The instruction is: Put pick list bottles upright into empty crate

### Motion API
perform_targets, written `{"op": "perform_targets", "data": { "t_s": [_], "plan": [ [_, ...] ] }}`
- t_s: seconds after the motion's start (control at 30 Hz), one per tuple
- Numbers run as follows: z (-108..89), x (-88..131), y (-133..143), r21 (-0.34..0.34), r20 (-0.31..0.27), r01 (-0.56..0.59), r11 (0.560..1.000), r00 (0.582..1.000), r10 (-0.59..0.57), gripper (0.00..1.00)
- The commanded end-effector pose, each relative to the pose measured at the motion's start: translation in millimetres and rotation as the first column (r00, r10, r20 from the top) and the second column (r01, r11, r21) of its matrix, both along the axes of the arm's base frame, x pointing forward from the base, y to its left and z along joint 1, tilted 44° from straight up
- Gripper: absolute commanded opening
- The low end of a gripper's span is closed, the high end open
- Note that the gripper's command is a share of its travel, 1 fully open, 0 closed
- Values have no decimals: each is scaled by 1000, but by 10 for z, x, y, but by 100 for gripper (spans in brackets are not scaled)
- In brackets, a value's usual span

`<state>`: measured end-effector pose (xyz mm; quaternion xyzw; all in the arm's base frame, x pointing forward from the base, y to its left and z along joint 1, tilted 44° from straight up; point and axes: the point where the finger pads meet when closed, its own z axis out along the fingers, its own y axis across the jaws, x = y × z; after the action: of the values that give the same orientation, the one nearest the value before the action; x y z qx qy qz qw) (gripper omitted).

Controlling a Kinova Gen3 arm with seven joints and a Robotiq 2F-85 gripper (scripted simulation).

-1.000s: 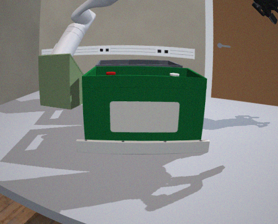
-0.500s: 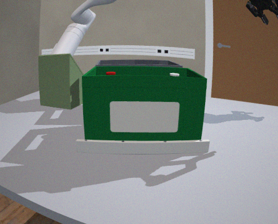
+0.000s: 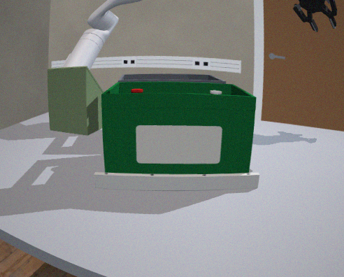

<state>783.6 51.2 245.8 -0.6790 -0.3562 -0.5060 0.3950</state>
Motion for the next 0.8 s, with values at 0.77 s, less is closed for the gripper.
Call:
{"op": "perform_targets", "data": {
  "t_s": [0.77],
  "plan": [
    [604,-868,492,-293,231,-202,934,934,274,67]
  ]
}}
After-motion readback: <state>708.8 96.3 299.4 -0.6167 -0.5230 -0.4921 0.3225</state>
